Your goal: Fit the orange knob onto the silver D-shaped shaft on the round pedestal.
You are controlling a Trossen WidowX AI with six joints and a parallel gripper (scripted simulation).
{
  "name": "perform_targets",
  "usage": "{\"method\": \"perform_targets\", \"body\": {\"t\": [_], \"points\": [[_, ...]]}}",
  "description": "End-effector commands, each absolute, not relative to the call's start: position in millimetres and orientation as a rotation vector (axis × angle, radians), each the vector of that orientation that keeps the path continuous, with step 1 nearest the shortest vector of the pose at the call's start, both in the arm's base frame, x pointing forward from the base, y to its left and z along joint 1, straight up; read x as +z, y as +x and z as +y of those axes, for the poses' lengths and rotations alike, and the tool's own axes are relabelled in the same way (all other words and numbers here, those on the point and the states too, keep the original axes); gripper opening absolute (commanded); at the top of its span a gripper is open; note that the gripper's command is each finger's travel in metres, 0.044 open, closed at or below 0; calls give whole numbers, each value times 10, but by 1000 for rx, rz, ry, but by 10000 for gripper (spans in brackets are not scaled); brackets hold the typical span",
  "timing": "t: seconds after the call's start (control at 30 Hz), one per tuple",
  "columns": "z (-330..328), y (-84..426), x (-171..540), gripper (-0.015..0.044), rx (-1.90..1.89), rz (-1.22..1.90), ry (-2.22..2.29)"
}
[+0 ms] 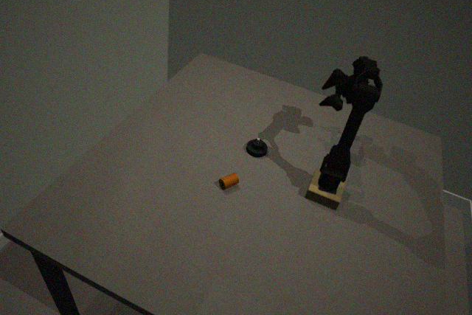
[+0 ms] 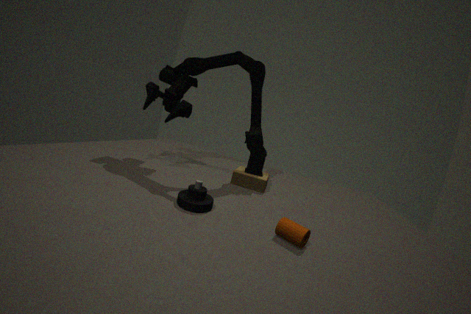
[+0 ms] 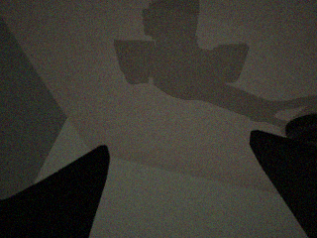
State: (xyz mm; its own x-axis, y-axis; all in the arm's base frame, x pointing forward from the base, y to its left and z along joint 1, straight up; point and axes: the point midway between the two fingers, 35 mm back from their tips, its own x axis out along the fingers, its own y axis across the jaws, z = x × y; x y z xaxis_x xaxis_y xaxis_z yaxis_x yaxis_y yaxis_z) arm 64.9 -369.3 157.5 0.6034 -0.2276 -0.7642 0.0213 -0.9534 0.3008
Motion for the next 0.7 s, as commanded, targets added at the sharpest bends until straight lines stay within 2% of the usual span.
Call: {"method": "perform_targets", "body": {"t": [0.0, 0.37, 0.67], "points": [[-3534, 1166, 1505, 440, -1228, 160, 2321], [-2615, 2650, 1283, 440, -851, 916, 1515], [-1423, 3414, 1077, 440, -336, 1316, 714]]}}
